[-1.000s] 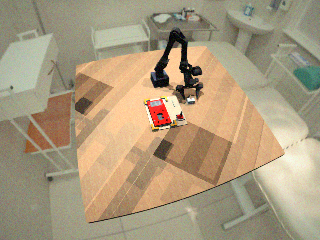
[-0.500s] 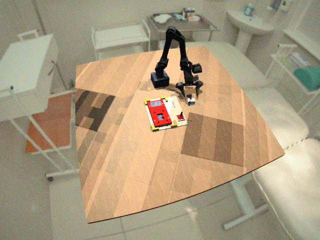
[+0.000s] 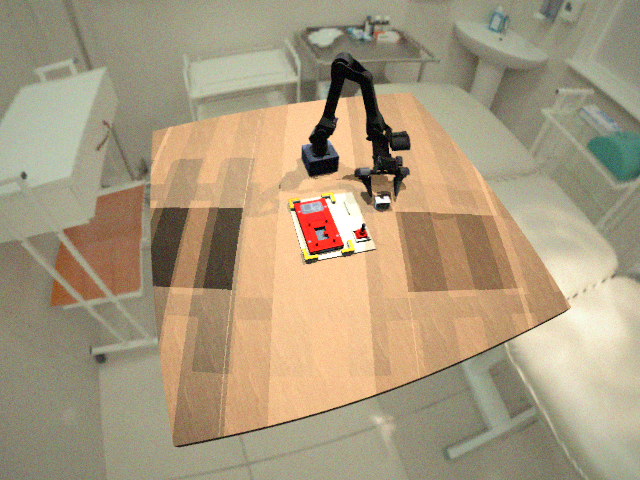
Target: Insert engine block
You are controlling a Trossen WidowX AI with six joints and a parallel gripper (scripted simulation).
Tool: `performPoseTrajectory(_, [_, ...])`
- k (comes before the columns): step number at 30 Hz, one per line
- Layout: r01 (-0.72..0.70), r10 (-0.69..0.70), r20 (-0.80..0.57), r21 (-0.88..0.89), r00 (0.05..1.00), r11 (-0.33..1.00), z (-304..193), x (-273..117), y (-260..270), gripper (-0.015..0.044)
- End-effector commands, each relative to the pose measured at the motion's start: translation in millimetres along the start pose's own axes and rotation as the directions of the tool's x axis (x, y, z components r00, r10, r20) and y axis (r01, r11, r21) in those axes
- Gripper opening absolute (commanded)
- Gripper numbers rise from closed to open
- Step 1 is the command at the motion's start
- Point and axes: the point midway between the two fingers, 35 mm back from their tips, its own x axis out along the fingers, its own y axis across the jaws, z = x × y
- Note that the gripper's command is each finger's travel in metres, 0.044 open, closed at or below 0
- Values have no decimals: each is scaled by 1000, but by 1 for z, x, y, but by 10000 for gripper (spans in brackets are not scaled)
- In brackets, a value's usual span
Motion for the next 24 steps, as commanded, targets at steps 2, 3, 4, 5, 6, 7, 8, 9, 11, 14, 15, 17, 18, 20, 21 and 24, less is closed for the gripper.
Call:
performPoseTrajectory(2, [18,-24,-171,-37,985,999,4,9,3,440])
performPoseTrajectory(3, [19,-27,-202,-41,979,999,5,10,3,440])
performPoseTrajectory(4, [20,-30,-234,-44,972,999,6,11,3,440])
performPoseTrajectory(5, [20,-32,-266,-47,963,999,7,11,3,440])
performPoseTrajectory(6, [20,-34,-298,-49,954,999,8,12,3,440])
performPoseTrajectory(7, [19,-34,-329,-50,944,999,9,12,3,440])
performPoseTrajectory(8, [18,-35,-360,-50,932,999,11,12,3,440])
performPoseTrajectory(9, [16,-34,-391,-49,920,999,12,12,2,440])
performPoseTrajectory(11, [11,-30,-451,-45,892,999,16,11,1,440])
performPoseTrajectory(14, [-1,-16,-537,-32,843,999,22,8,-1,440])
performPoseTrajectory(15, [-5,-10,-564,-25,826,1000,24,6,-2,440])
performPoseTrajectory(17, [-13,5,-617,-9,787,1000,29,3,-3,440])
performPoseTrajectory(18, [-15,12,-642,0,767,1000,32,1,-4,440])
performPoseTrajectory(20, [-20,30,-689,22,724,1000,37,-4,-7,440])
performPoseTrajectory(21, [-22,40,-711,34,702,999,40,-7,-8,440])
performPoseTrajectory(24, [-25,57,-743,54,667,998,45,-11,-10,440])
